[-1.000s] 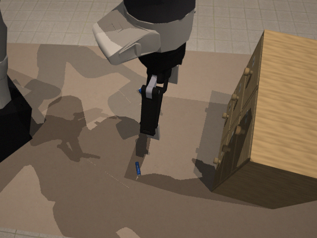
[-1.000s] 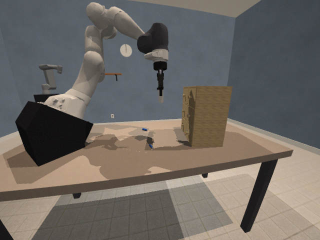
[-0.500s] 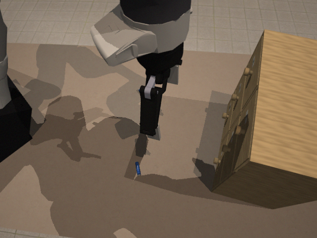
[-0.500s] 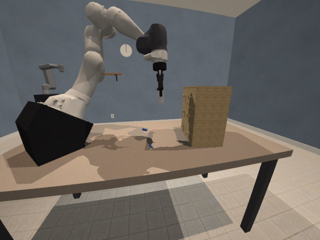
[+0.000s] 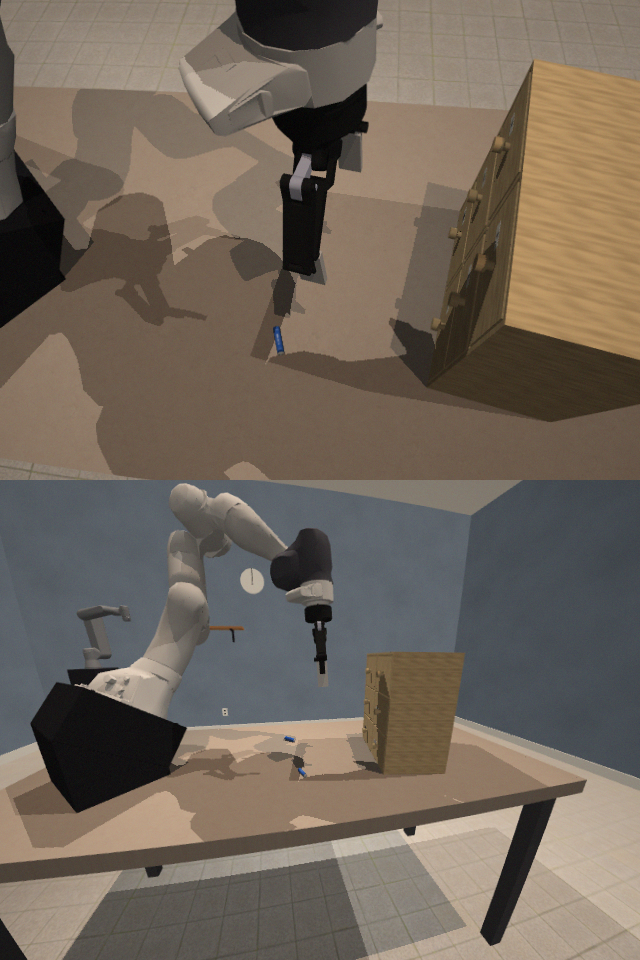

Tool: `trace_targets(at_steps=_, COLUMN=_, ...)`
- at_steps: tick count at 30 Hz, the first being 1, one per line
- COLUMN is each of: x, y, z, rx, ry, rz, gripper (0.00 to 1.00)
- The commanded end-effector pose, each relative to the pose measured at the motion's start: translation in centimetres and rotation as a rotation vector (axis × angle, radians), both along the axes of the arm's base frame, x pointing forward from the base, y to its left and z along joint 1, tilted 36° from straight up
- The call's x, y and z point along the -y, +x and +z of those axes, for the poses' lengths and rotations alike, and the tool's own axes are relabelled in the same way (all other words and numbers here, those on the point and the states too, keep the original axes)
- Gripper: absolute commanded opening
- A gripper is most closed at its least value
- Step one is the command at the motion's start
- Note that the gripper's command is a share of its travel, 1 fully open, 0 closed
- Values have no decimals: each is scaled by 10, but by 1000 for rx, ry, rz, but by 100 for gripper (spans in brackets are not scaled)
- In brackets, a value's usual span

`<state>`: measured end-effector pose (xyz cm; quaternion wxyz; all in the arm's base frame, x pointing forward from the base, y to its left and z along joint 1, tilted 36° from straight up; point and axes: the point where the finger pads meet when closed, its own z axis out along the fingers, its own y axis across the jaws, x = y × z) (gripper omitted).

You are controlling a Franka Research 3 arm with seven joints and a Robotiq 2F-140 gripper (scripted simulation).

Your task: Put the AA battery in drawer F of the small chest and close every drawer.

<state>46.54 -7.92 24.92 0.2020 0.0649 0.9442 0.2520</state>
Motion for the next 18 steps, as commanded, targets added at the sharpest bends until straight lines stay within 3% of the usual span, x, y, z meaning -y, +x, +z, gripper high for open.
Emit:
trace_targets(at_steps=1, x=1, y=2, z=1, rx=11, ry=-2, rz=-3, gripper=100)
trace_targets(at_steps=17, x=1, y=4, z=0, rx=35, ry=-4, rz=-19, gripper=100)
trace_targets(at_steps=18, x=1, y=7, z=-1, rx=63, ry=-5, rz=-36, gripper=100)
